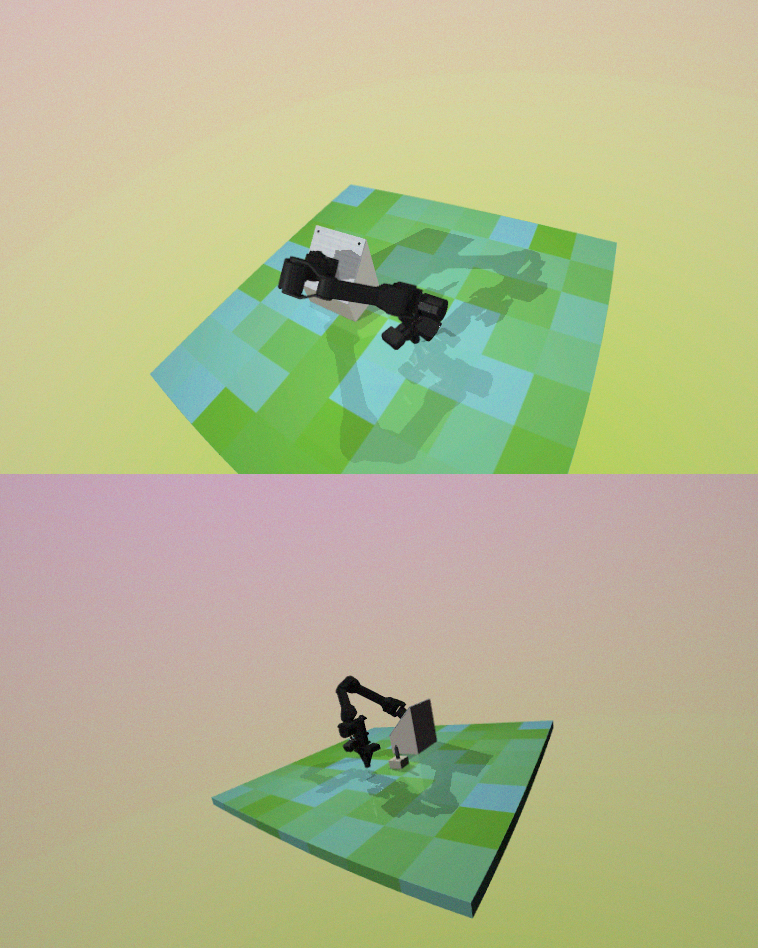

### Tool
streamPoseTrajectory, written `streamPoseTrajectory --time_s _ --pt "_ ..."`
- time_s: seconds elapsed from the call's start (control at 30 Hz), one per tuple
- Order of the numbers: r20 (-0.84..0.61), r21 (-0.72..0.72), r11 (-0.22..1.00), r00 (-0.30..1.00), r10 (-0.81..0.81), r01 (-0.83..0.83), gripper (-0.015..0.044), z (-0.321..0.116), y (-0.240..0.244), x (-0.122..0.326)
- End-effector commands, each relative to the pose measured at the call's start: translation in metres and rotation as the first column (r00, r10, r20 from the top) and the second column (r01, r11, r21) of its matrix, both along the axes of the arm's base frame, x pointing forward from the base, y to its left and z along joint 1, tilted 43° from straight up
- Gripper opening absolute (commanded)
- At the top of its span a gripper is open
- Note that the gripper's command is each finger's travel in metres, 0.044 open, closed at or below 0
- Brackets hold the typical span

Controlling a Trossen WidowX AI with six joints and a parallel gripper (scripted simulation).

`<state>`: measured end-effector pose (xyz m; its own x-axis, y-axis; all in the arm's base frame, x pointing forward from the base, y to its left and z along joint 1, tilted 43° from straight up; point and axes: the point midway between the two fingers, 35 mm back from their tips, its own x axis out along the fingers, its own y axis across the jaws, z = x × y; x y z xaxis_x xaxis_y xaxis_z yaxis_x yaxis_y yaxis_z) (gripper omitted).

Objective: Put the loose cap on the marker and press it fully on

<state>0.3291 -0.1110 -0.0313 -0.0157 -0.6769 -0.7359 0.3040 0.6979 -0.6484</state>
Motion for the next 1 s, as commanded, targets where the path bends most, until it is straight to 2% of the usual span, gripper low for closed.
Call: streamPoseTrajectory --time_s 0.0,0.4,0.97 --pt "0.012 0.002 1.0 1.0 -0.004 0.004 0.0 0.01 0.008 0.003" --pt "0.015 0.0 1.0 1.0 -0.007 0.007 0.0 0.034 0.03 0.002" --pt "0.016 0.026 1.0 1.0 -0.001 0.001 0.0 0.013 0.086 -0.012"
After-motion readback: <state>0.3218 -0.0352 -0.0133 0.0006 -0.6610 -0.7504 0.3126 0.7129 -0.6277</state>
